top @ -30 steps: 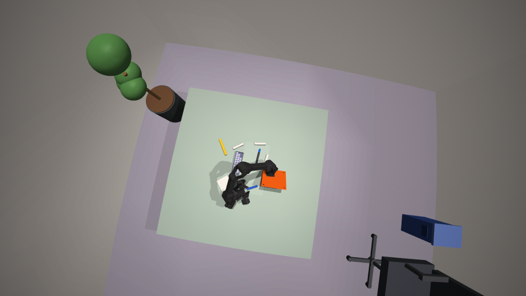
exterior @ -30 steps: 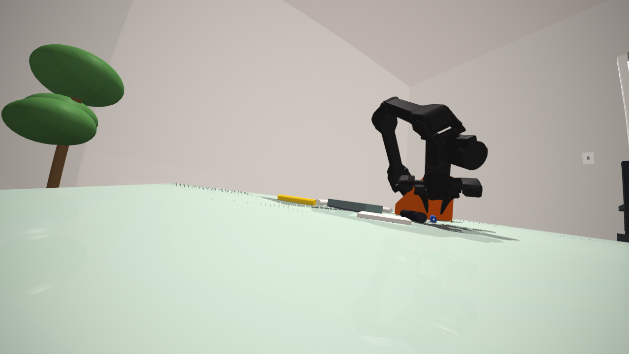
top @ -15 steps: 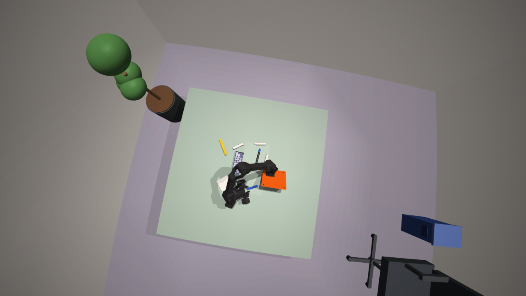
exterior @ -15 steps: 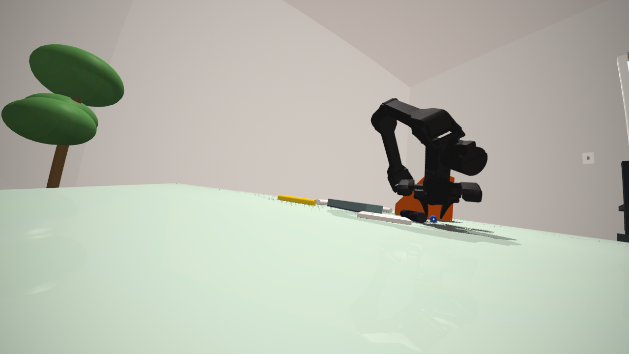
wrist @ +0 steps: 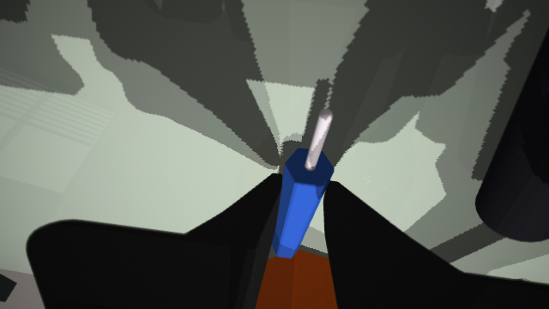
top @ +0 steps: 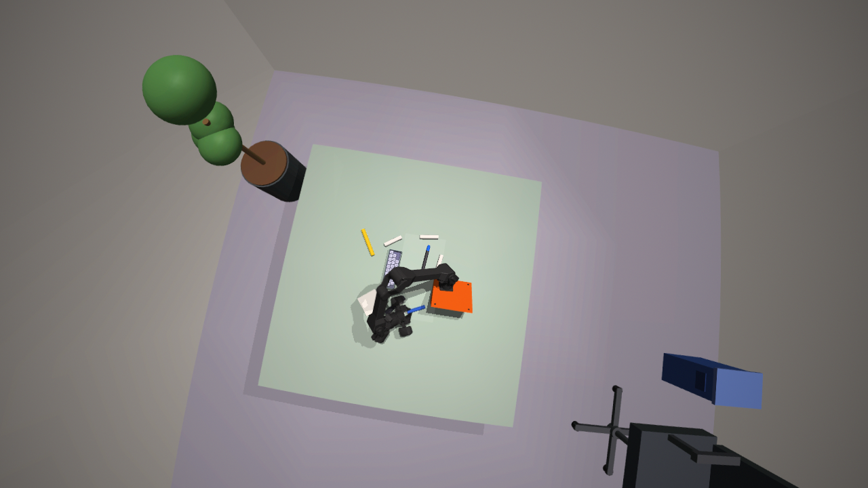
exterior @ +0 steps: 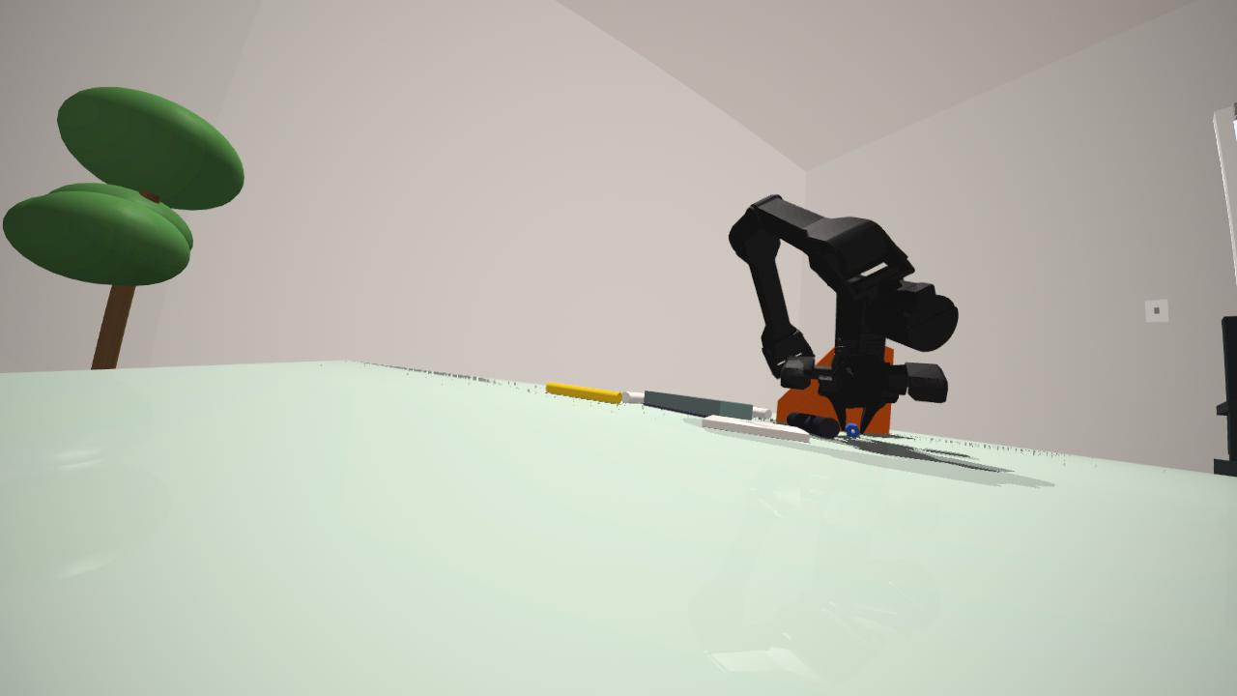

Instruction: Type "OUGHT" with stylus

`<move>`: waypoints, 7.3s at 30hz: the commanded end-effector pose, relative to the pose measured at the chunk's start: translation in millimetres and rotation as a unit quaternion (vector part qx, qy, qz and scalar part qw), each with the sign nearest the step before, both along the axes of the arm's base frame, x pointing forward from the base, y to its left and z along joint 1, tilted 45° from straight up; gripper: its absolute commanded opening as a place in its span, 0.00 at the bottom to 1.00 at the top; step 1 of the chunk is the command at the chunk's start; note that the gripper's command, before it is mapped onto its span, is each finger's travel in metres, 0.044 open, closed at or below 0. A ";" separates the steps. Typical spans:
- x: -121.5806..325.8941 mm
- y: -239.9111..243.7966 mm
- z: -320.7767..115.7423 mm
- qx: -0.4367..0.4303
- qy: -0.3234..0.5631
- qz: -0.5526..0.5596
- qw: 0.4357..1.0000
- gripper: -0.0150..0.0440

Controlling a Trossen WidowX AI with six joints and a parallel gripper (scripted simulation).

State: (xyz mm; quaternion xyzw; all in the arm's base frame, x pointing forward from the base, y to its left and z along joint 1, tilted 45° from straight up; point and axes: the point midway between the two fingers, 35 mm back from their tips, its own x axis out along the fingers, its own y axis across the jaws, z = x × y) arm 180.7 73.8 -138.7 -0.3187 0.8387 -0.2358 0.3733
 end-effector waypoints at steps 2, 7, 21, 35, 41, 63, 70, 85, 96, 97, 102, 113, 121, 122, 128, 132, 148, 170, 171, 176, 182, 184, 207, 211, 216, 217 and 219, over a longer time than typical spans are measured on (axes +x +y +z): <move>0.4 1.4 1.1 0.000 0.000 0.000 1.000 0.25; 2.7 21.9 21.6 0.001 0.000 0.000 1.000 0.25; 13.4 39.7 28.9 0.003 -0.001 0.005 1.000 0.25; 41.7 55.2 14.2 0.002 0.000 0.002 1.000 0.25; 44.4 56.0 12.1 0.002 0.000 0.002 1.000 0.25; 43.0 31.9 -12.8 0.002 0.000 0.002 1.000 0.25; 41.8 23.7 -20.8 0.001 0.000 0.002 1.000 0.25; 42.1 23.5 -21.8 0.001 -0.002 0.000 1.000 0.51; 44.9 62.3 18.5 0.003 0.000 0.003 1.000 0.51; 44.8 64.2 20.7 0.003 0.000 0.003 1.000 0.51; 45.4 63.3 17.7 0.009 -0.005 0.012 1.000 0.51; 28.1 66.3 8.9 0.090 -0.159 0.168 0.969 0.51; 11.7 61.2 18.5 0.150 -0.276 0.270 0.910 0.51; 9.5 59.9 20.6 0.158 -0.291 0.281 0.901 0.51; 1.5 54.6 29.2 0.183 -0.340 0.316 0.867 0.51; 1.5 54.6 29.2 0.183 -0.340 0.316 0.867 0.51; 0.8 47.7 22.2 0.183 -0.340 0.316 0.867 0.51; 0.3 38.0 12.4 0.182 -0.340 0.316 0.867 0.51; 0.2 37.4 11.9 0.182 -0.340 0.316 0.867 0.51; 0.0 35.6 10.2 0.182 -0.340 0.316 0.867 0.51; -0.3 32.8 7.6 0.182 -0.340 0.316 0.867 0.51; -0.4 32.0 6.9 0.182 -0.340 0.316 0.867 0.51; -1.5 21.9 -2.9 0.182 -0.340 0.316 0.867 0.51; -1.7 19.9 -4.8 0.182 -0.340 0.316 0.867 0.51; -1.9 17.8 -7.0 0.182 -0.340 0.316 0.867 0.51; -1.9 17.6 -7.2 0.182 -0.340 0.316 0.867 0.51; -2.0 16.9 -7.9 0.182 -0.340 0.316 0.867 0.51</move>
